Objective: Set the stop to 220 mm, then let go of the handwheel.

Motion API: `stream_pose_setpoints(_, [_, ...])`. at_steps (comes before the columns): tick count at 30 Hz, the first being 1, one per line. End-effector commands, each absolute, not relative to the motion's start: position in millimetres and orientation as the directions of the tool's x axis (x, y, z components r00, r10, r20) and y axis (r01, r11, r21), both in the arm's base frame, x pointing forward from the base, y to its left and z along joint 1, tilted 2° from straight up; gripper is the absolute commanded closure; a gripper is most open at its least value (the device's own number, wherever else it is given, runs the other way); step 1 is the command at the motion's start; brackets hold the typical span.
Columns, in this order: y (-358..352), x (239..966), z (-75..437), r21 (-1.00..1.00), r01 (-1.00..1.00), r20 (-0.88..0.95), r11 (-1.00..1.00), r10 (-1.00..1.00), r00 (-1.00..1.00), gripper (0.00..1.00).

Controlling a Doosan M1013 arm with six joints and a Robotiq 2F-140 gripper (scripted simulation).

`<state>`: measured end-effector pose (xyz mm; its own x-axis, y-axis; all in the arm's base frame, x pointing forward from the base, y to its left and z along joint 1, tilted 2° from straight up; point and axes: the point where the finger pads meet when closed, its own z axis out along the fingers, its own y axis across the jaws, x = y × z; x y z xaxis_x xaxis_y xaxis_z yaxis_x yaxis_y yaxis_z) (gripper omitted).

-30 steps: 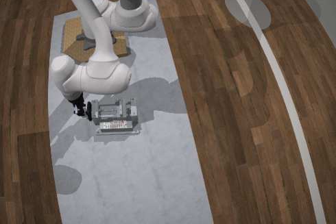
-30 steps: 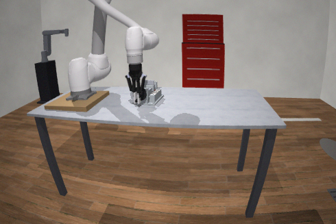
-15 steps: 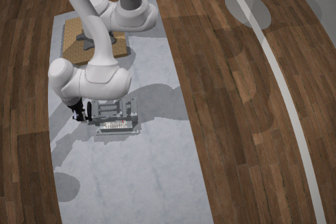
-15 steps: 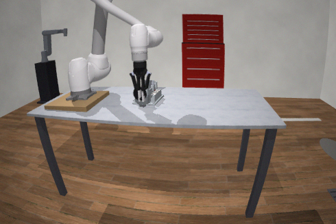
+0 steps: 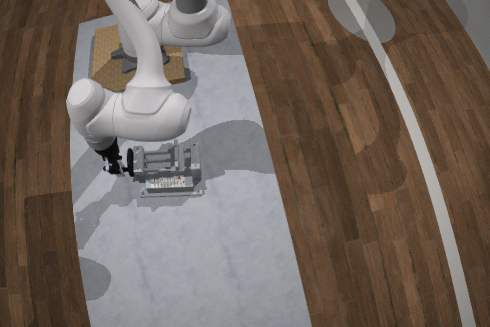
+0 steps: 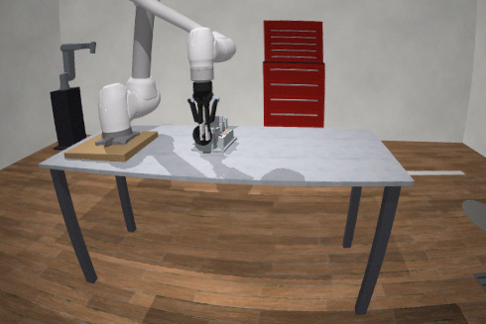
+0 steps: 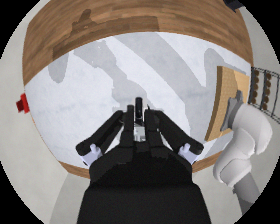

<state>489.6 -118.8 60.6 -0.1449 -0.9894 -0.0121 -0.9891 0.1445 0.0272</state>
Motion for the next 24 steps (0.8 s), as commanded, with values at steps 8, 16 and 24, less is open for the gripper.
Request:
stream_pose_setpoints(8, [-117.7, 480.9, 72.7, 0.028, -0.989, -0.012, 0.144, -0.989, -0.145, 0.96])
stream_pose_setpoints(16, [-116.2, 470.4, 78.4, 0.028, -0.989, -0.012, 0.144, -0.989, -0.145, 0.96])
stream_pose_setpoints(24, [-114.8, 460.4, 79.8, 0.028, -0.989, -0.012, 0.144, -0.989, -0.145, 0.96])
